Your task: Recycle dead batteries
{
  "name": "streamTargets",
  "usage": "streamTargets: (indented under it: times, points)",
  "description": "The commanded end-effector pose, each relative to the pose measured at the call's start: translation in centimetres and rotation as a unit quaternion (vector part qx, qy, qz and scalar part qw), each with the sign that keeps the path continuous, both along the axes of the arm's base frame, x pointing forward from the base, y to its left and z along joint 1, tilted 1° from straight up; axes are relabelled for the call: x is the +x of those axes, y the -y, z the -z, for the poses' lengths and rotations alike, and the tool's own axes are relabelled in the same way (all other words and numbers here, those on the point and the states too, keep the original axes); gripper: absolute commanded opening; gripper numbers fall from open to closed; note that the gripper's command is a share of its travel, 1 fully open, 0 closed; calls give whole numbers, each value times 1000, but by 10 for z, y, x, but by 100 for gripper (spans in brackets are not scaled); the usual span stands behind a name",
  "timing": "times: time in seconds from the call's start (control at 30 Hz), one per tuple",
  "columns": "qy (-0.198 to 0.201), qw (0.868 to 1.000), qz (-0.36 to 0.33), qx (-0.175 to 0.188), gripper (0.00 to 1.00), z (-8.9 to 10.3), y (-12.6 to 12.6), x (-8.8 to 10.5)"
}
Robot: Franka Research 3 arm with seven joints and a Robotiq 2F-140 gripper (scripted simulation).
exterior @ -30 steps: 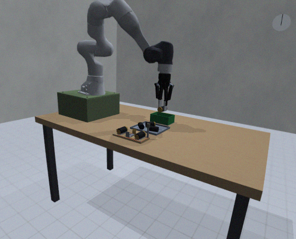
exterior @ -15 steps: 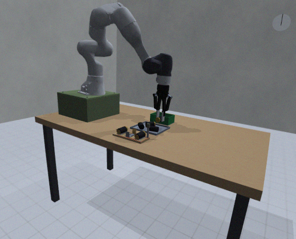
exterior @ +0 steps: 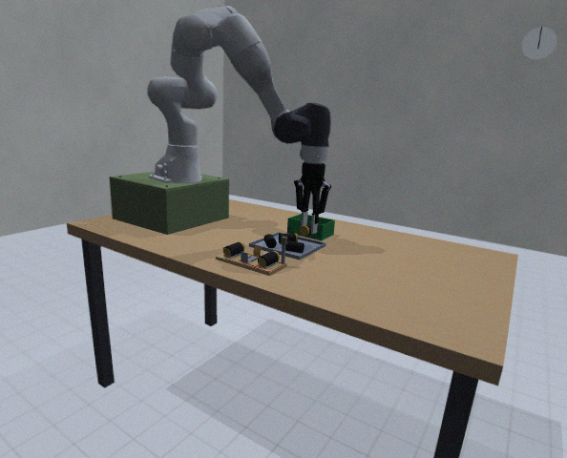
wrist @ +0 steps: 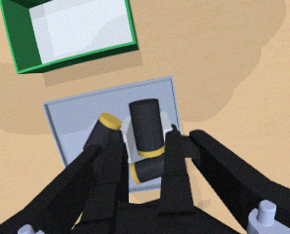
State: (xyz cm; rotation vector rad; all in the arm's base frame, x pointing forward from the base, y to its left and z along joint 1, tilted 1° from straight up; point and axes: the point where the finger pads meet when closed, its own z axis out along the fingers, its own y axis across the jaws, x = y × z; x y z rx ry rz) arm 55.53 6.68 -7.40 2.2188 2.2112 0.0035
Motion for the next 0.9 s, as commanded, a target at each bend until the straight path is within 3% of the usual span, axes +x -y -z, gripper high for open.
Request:
streamTargets:
  times: [0.0,0.87]
  points:
    - [5,1000,4,0,16,-2,0,4]
    - [5,1000,-16,0,16,-2,0,4]
